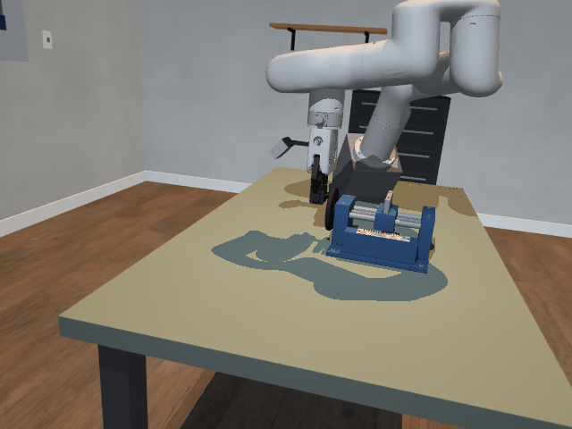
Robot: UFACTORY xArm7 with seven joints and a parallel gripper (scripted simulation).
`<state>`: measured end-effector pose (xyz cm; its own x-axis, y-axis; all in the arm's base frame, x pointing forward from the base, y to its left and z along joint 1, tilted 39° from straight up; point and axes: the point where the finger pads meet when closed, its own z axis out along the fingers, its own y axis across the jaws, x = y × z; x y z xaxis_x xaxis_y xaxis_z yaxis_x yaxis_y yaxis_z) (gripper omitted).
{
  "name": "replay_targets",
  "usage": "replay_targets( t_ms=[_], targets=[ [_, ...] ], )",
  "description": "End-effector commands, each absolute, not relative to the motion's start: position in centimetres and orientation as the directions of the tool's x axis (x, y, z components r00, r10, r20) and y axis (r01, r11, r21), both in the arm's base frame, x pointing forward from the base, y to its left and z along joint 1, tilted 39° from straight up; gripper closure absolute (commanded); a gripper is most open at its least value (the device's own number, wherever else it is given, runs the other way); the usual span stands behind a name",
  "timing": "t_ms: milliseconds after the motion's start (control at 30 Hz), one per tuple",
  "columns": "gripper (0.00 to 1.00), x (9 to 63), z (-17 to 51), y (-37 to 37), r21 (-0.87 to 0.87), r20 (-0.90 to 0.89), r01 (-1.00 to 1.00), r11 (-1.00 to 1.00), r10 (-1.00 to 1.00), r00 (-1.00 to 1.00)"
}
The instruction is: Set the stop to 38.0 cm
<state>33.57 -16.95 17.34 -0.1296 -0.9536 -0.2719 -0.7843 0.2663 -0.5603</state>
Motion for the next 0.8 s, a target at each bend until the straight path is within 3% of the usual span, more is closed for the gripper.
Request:
replay_targets(
  t_ms=[0,767],
  targets=[
    [0.94,33.5,18.2,-17.3,-0.562,-0.27,-0.783,0.267,-0.954,-0.132],
    [0.94,37.0,20.9,-18.5,-0.562,-0.27,-0.783,0.267,-0.954,-0.132]
  ],
)
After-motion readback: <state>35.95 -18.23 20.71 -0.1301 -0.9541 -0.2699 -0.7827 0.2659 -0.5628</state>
